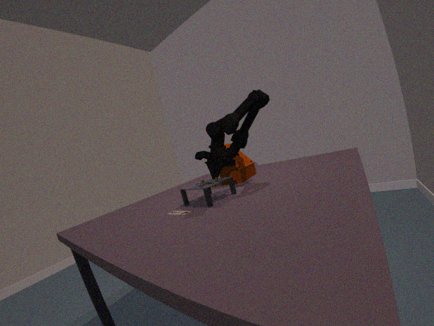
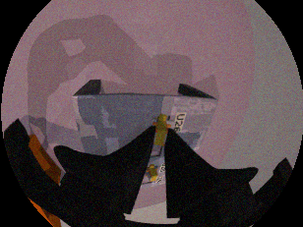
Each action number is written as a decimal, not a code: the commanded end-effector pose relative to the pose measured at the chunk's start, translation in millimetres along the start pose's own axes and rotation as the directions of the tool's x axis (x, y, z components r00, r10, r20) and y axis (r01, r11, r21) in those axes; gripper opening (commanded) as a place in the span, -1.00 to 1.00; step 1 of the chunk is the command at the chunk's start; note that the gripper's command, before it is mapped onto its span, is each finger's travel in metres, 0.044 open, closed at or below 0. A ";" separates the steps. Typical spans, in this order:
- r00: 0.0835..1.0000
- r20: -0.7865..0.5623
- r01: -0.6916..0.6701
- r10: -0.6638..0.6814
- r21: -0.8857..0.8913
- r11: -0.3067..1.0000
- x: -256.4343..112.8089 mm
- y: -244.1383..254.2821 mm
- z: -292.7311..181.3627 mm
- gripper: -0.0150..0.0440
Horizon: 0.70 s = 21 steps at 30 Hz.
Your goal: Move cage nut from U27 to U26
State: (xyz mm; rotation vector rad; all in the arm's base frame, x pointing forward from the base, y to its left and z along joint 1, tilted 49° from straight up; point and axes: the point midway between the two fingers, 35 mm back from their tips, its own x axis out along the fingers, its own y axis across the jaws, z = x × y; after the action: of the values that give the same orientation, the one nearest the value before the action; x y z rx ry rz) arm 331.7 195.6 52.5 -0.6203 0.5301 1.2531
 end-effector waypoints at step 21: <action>1.000 -0.001 0.021 -0.021 0.002 1.000 -0.9 0.0 0.3 -0.41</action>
State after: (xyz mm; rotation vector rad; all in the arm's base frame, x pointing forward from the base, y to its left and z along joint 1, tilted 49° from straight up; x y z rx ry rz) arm 330.5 195.7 52.8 -0.6226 0.5252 1.2402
